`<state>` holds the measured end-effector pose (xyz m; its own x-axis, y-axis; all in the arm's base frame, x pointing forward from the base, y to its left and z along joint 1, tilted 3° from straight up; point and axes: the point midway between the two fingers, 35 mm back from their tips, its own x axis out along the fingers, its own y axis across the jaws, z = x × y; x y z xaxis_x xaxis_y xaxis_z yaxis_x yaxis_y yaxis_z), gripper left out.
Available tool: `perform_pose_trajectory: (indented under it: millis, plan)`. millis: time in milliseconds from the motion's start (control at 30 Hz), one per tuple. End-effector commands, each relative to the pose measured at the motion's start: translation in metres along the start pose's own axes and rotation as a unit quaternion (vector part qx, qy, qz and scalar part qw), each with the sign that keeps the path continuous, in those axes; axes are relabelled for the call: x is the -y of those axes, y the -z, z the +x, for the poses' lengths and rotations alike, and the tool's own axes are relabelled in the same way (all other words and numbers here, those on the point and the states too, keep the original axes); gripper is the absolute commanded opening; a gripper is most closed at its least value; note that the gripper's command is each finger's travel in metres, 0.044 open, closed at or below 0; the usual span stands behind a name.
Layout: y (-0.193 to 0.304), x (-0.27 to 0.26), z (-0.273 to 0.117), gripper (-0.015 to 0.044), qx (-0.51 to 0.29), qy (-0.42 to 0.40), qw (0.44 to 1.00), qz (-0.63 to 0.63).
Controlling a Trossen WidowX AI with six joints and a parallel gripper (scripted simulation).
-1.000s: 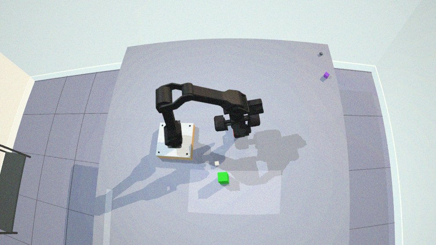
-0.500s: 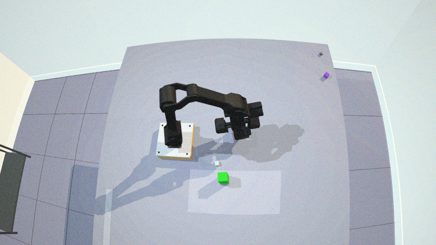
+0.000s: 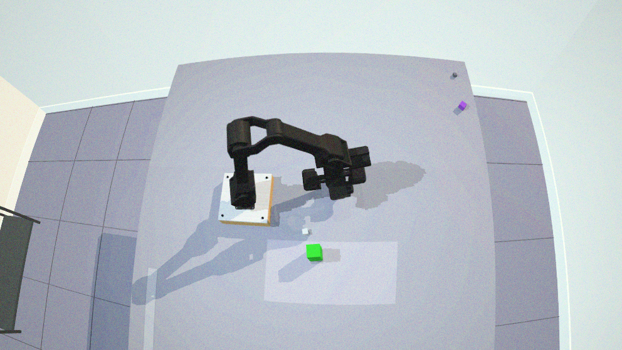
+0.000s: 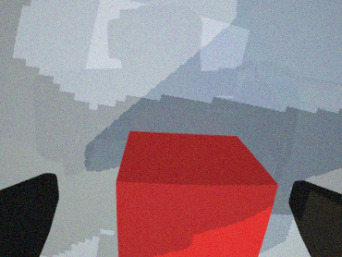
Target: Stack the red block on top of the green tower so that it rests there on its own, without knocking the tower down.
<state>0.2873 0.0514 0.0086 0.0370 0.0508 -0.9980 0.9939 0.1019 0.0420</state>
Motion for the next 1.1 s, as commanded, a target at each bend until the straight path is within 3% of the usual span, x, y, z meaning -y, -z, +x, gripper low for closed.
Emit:
perform_pose_trajectory:
  millis: [0, 233, 567, 800, 967, 1067]
  plan:
    - [0.0, 0.001, 0.001, 0.044, -0.001, 0.001, 1.0, 0.001]
    - [0.0, 0.001, 0.001, 0.044, -0.001, 0.001, 1.0, 0.001]
    - [0.0, 0.001, 0.001, 0.0177, -0.001, 0.001, 1.0, 0.001]
    - [0.0, 0.001, 0.001, 0.0131, -0.001, 0.001, 1.0, 0.001]
    - [0.0, 0.0, -0.014, 0.0, -0.001, 0.001, 1.0, 0.001]
    - [0.0, 0.0, -0.03, 0.0, -0.001, 0.001, 1.0, 0.001]
